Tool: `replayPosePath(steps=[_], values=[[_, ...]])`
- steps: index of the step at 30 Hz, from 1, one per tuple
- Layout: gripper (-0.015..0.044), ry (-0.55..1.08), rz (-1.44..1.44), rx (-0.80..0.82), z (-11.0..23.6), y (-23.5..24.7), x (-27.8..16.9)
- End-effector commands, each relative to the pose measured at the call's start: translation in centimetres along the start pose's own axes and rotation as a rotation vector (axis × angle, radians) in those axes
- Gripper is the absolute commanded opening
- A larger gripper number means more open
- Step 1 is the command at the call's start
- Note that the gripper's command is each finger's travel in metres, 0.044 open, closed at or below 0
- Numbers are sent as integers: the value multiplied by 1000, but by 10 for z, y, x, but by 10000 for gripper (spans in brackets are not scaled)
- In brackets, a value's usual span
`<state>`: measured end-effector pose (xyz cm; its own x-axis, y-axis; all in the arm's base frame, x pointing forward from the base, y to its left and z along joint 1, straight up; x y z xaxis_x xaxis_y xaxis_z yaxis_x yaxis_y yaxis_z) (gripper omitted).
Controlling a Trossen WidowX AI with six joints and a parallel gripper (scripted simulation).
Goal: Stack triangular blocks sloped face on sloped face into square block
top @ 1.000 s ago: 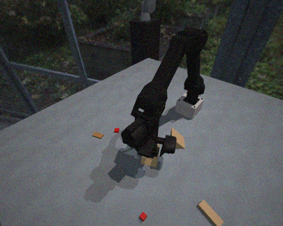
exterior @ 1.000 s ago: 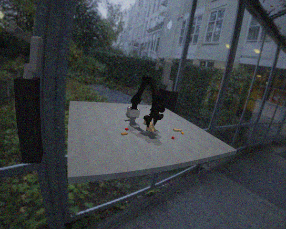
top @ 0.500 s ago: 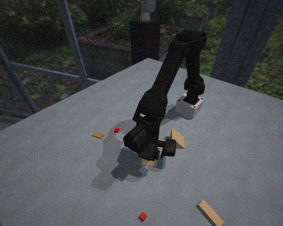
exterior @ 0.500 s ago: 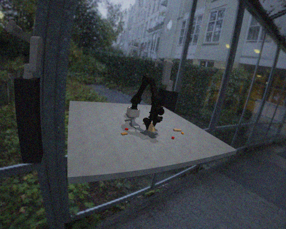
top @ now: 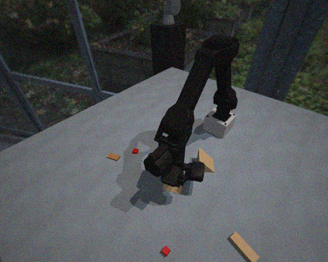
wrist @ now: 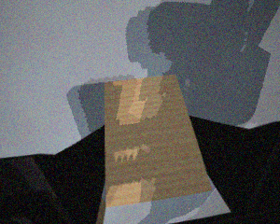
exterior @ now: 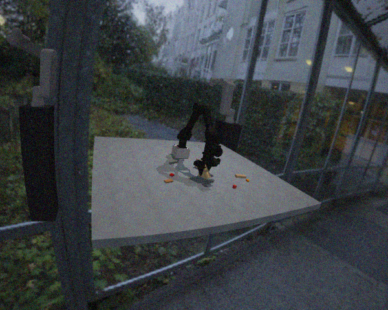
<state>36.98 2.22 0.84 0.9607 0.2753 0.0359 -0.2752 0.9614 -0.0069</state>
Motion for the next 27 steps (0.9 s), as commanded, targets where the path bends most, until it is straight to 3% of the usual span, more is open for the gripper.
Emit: replayPosePath(steps=[1,10,27], values=[[235,-1,-4,2,-1,0,0],[0,0,-1,0,23,0,0],[0,-9,-55,-3,29,0,2]])
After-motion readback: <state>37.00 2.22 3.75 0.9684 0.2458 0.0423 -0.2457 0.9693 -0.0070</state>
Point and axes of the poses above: the point midway between the two fingers, 35 mm back from their tips, its own z axis back along the fingers, its own y axis across the jaws, x = y × z, the point moved 3 cm from there along z, back along the fingers, and after that the axes turned 11 degrees about -z, right-handed, at the moved point
